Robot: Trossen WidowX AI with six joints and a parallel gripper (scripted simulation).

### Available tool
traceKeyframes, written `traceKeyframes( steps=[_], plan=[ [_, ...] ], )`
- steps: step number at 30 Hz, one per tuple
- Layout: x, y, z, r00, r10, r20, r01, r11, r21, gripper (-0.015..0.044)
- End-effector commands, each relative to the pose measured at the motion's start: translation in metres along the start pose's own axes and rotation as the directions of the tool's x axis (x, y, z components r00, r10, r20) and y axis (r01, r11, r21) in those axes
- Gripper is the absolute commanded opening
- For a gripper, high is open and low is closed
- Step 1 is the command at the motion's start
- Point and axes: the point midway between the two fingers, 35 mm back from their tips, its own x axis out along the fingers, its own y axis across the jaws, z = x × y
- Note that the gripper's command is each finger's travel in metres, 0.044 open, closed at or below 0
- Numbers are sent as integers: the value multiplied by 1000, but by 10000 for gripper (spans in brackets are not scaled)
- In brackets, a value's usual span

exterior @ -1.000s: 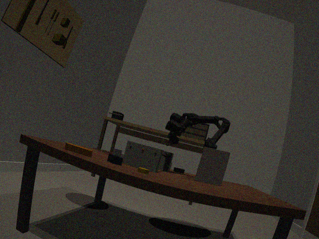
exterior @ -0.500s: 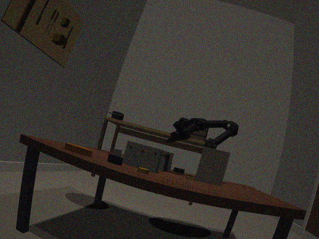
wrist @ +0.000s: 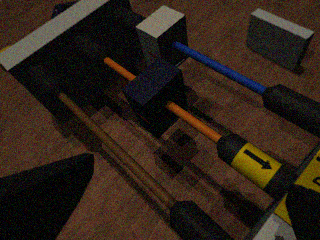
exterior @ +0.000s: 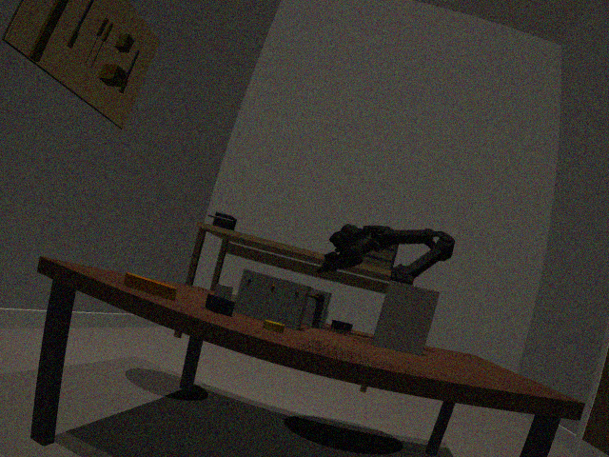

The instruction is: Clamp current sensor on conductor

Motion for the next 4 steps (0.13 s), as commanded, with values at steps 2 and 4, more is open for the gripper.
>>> traceKeyframes(
  steps=[2,4],
  plan=[
    [6,0,5,997,37,-71,-22,980,197,440],
    [3,0,2,999,19,-38,-15,994,111,440]
  ],
)
